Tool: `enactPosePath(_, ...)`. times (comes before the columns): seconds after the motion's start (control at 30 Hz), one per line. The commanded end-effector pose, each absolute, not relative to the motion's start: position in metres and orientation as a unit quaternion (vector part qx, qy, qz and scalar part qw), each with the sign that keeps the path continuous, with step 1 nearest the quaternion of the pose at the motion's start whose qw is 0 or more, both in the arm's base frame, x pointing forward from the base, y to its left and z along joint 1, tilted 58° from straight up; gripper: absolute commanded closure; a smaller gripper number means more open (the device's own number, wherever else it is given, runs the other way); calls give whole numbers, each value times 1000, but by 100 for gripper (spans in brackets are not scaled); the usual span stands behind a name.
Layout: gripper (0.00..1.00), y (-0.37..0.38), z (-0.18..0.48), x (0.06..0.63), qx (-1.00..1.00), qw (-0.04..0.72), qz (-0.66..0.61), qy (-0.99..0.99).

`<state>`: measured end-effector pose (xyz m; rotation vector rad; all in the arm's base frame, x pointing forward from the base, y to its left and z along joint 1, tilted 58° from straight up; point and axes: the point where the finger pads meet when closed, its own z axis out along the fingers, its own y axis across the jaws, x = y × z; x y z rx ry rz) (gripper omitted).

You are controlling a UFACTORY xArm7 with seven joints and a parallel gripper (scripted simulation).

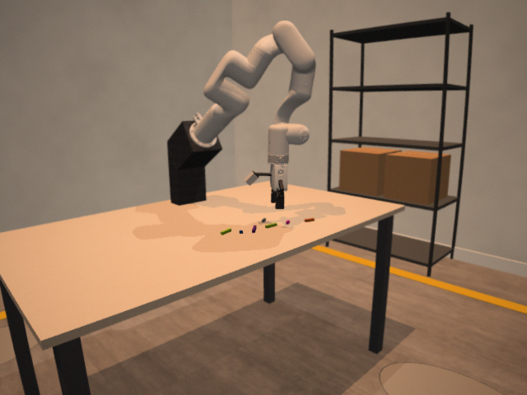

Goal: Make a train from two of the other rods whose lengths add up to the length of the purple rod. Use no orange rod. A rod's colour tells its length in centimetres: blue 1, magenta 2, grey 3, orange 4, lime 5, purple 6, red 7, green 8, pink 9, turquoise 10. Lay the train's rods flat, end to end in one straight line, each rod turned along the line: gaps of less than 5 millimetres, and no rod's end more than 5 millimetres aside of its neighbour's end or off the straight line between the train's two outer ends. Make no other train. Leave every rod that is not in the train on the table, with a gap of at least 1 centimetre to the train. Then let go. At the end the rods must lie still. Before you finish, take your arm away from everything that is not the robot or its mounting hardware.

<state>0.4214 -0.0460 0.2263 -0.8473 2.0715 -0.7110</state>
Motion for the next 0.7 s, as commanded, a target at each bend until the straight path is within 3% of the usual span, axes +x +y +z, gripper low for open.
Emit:
enactPosePath(0.0, 0, -86, 225, 412, -375, 381, -294, 792)
enactPosePath(0.67, 0, -199, 216, 374, -477, 340, -343, 734)
